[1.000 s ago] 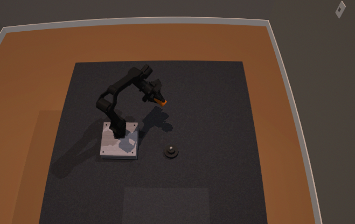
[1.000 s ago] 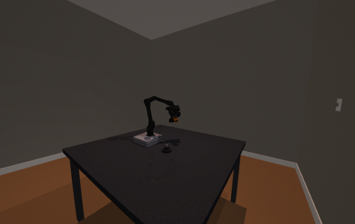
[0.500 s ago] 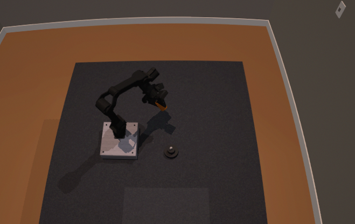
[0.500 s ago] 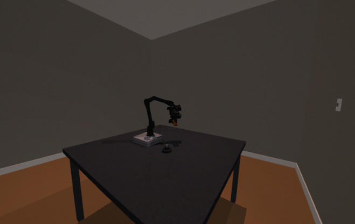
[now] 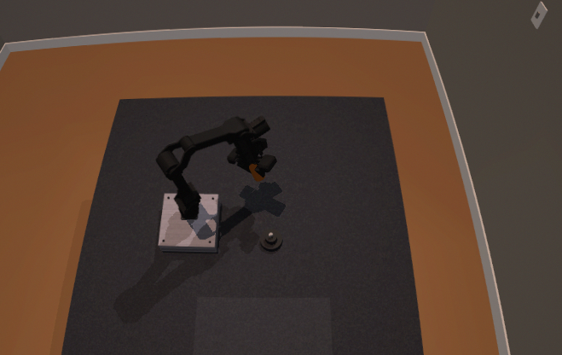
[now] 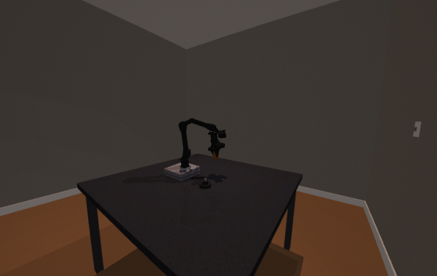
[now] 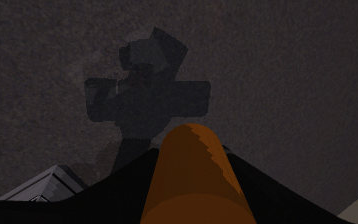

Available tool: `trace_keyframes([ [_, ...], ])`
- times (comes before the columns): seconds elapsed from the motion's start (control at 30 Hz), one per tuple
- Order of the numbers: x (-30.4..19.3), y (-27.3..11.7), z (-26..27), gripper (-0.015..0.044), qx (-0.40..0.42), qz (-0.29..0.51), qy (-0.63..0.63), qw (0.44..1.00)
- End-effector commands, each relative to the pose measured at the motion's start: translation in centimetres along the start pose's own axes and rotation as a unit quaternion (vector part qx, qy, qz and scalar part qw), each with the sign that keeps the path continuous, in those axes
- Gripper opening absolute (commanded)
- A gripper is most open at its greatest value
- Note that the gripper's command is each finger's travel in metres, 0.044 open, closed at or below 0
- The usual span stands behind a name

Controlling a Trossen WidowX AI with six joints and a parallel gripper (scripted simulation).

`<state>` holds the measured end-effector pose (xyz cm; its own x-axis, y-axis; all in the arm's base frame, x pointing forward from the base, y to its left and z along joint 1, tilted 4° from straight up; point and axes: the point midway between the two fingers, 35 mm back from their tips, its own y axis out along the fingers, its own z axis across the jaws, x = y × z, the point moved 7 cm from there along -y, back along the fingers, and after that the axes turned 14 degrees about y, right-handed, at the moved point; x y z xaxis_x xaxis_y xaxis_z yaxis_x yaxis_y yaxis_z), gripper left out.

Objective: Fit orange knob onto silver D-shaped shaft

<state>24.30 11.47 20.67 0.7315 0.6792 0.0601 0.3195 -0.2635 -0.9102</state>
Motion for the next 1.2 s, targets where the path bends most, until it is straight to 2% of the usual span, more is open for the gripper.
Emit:
trace_keyframes([
  [0.0, 0.4, 0.6, -0.8, 0.0000, 0.050, 0.005, 0.000, 0.999],
  [0.33, 0.8, 3.2, -2.5, 0.0000, 0.169, 0.035, -0.001, 0.985],
  [0.53, 1.0, 4.8, -2.1, 0.0000, 0.170, 0.035, 0.000, 0.985],
  [1.17, 1.2, 15.1, 1.0, 0.0000, 0.173, 0.036, 0.001, 0.984],
])
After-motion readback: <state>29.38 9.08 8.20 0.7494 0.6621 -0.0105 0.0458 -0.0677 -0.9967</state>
